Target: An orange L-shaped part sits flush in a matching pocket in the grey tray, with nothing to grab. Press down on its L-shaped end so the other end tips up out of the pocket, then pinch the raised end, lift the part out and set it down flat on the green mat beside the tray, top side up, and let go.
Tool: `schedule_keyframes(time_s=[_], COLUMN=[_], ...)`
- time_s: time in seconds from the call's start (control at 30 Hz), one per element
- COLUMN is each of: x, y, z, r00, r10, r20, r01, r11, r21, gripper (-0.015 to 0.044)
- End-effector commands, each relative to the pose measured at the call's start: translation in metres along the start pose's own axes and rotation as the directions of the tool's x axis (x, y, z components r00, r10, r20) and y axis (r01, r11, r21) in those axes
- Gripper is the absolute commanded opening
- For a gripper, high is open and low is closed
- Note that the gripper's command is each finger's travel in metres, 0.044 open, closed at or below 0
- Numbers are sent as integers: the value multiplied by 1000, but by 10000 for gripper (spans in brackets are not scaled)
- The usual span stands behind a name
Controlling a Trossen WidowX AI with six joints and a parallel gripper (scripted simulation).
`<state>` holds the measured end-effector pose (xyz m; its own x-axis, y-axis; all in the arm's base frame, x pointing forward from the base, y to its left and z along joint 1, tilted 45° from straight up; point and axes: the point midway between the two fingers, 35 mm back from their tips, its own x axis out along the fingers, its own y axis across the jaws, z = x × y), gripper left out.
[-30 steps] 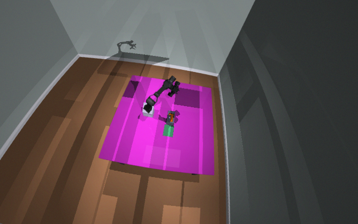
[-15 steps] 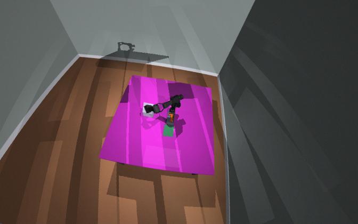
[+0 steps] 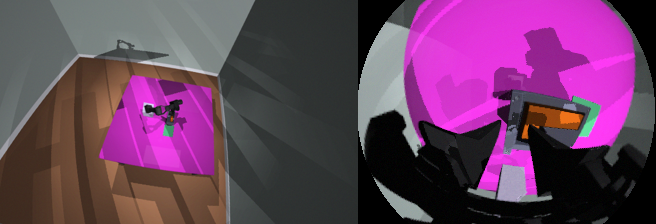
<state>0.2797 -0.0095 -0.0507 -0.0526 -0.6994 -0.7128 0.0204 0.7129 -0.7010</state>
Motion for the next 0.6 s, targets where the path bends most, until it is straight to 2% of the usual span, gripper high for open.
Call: schedule_keyframes(time_s=[0.0, 0.57], x=[8, 31], y=[0, 0], z=[1, 1], r00=[1000, 1000], r10=[-1, -2], r20=[13, 13], r01=[1, 2], r11=[1000, 1000], r21=[-4, -4], gripper=[180, 180])
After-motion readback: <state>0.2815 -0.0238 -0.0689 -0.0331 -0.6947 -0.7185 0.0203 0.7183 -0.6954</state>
